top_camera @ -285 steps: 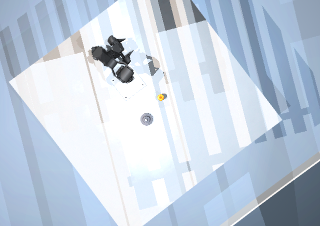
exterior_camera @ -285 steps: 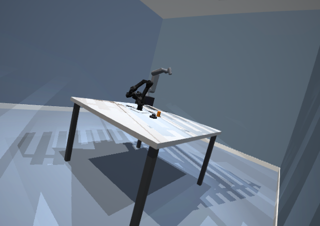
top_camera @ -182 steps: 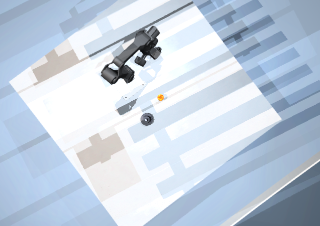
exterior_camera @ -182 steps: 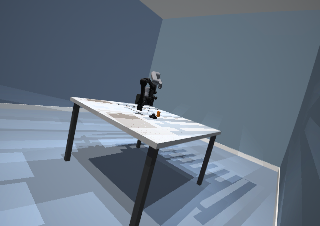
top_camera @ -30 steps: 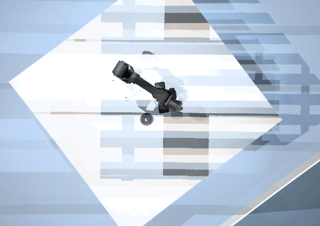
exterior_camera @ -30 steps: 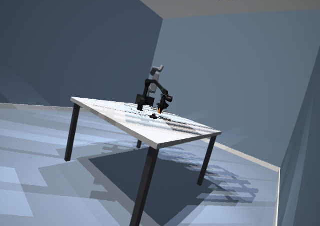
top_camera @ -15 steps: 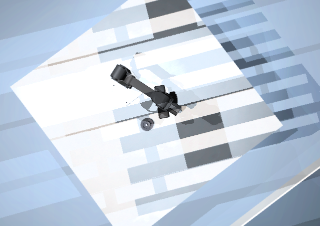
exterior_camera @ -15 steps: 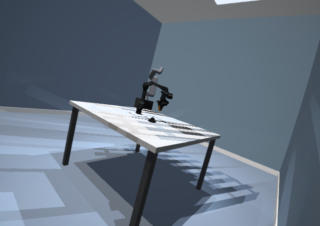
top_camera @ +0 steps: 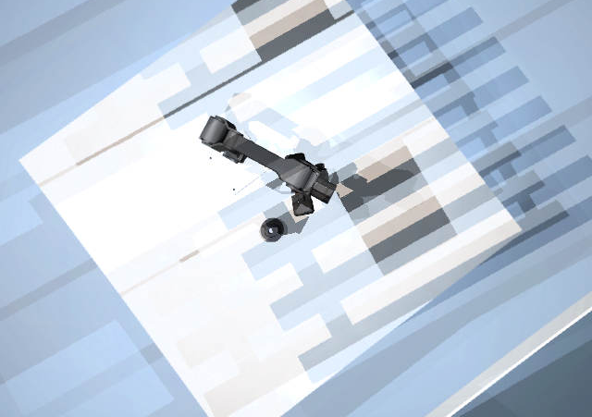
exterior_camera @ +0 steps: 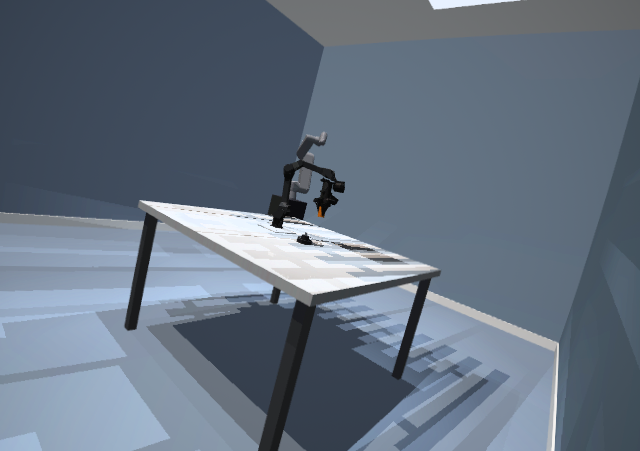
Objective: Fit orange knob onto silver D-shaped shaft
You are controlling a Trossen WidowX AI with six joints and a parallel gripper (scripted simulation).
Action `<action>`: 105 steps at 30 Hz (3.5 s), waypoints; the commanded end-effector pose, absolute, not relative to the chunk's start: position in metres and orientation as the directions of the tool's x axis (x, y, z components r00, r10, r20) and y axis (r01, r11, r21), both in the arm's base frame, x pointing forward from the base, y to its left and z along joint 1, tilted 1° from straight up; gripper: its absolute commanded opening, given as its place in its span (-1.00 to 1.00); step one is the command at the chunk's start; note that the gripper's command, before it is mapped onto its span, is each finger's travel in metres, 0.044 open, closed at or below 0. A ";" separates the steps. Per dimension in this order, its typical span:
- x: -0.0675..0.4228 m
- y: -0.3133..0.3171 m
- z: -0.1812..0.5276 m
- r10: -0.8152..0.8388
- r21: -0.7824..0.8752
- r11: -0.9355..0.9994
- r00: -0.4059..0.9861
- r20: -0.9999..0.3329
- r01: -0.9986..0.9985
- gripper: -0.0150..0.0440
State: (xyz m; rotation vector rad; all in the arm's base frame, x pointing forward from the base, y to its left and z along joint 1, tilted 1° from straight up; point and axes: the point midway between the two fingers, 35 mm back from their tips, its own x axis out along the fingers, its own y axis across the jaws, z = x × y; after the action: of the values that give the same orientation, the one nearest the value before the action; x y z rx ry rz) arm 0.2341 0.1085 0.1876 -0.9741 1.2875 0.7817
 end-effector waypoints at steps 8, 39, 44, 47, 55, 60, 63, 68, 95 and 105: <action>0.234 0.114 0.214 -0.145 -0.393 0.389 0.365 -0.919 -0.833 -0.49; 0.234 0.126 0.269 -0.332 -0.828 0.250 0.759 -0.560 -0.501 -0.49; 0.233 0.127 0.268 -0.340 -0.846 0.239 0.775 -0.533 -0.477 -0.49; 0.233 0.127 0.267 -0.346 -0.861 0.229 0.788 -0.508 -0.455 -0.49; 0.232 0.127 0.263 -0.353 -0.872 0.212 0.798 -0.489 -0.441 -0.49; 0.232 0.127 0.263 -0.353 -0.872 0.212 0.798 -0.489 -0.441 -0.49; 0.232 0.127 0.263 -0.353 -0.872 0.212 0.798 -0.489 -0.441 -0.49; 0.232 0.127 0.263 -0.353 -0.872 0.212 0.798 -0.489 -0.441 -0.49; 0.237 0.125 0.246 -0.315 -0.789 0.271 0.723 -0.615 -0.552 -0.49; 0.244 0.123 0.227 -0.236 -0.607 0.342 0.560 -0.794 -0.717 -0.49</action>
State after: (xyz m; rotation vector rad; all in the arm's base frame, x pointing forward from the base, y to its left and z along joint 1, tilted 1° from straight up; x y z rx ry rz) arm 0.2411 0.1232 0.2304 -1.2617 0.9259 0.3185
